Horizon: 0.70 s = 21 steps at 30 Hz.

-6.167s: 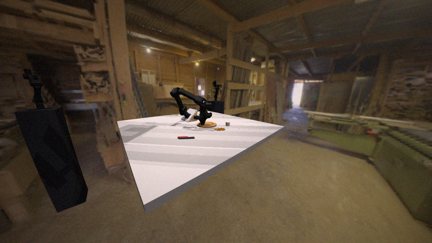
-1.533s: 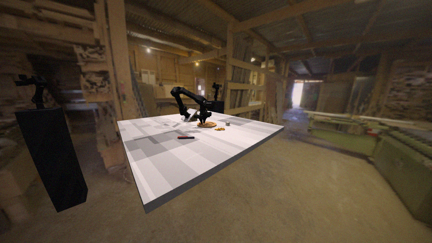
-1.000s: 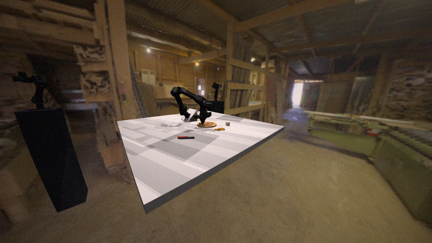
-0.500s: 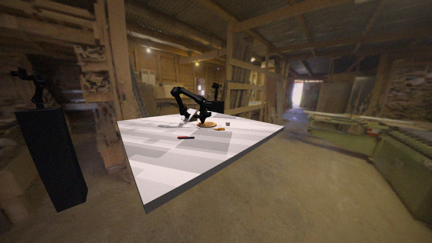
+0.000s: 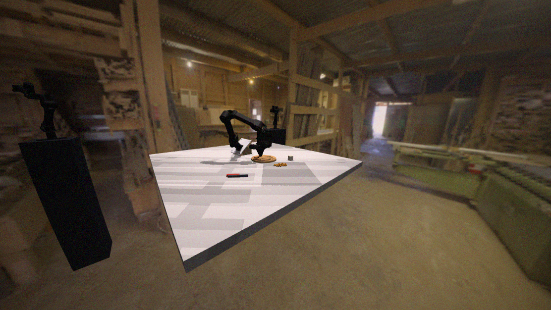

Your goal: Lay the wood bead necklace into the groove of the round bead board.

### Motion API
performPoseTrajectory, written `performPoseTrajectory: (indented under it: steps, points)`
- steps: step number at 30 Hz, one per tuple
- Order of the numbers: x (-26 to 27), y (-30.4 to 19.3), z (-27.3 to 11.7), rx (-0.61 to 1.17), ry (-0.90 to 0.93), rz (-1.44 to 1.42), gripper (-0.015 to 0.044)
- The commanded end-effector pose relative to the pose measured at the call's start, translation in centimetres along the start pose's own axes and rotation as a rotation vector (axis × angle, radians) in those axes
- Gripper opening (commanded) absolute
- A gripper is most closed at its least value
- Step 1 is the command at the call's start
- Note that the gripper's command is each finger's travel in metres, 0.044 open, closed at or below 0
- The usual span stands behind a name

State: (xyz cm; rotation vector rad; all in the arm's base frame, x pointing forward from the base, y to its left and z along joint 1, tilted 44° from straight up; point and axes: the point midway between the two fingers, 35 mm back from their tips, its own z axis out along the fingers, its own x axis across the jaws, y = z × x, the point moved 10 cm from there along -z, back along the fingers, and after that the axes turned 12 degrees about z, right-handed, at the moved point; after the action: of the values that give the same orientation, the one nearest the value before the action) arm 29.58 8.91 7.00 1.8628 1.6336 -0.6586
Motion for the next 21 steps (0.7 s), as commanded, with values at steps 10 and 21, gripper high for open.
performPoseTrajectory:
  steps: [10,21]
  points:
    - [3.6,1.7,-0.3,0.000,0.008,0.002,0.0000]
    - [7.0,2.8,-0.2,-0.001,0.010,0.003,0.0000]
